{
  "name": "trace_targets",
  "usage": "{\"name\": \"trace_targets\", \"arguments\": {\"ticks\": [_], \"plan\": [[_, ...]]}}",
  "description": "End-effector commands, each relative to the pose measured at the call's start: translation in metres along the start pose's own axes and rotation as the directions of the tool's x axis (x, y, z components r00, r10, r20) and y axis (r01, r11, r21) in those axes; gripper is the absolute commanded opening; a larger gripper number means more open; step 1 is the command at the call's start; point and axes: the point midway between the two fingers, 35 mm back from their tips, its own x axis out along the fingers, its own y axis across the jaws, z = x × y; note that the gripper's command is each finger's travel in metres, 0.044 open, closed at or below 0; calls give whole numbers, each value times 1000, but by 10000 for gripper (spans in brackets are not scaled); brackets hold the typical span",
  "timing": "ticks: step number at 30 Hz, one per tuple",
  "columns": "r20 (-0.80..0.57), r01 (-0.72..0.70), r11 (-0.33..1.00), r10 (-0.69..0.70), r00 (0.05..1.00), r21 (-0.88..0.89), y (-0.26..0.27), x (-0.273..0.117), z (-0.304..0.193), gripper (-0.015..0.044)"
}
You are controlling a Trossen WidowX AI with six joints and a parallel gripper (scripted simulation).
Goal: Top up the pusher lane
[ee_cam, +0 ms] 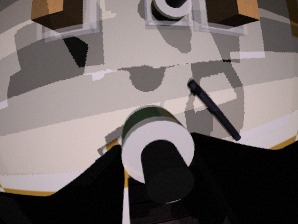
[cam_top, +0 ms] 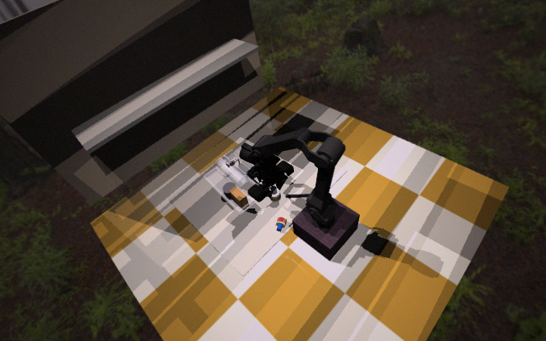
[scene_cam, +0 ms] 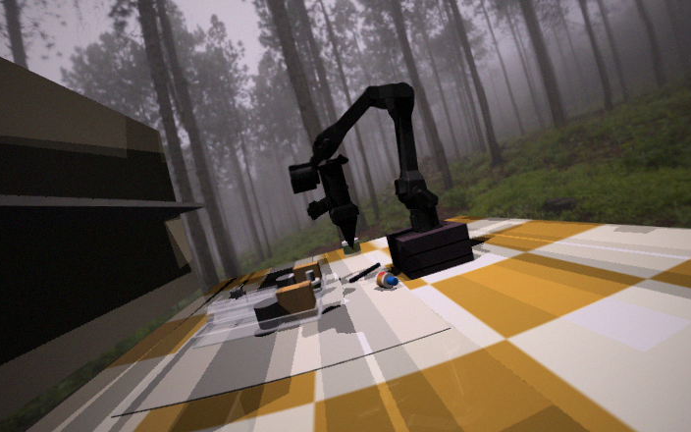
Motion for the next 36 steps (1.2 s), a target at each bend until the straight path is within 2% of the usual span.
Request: {"name": "trace_targets", "arguments": {"ticks": [1, 25, 36], "plan": [[3, -4, 1000, 4, 1000, -6, -1, -11, -3, 0], [10, 0, 998, 0, 1000, 56, -44, 37, 73, 0], [10, 1, 998, -1, 1000, 58, -46, 56, 76, 0]]}}
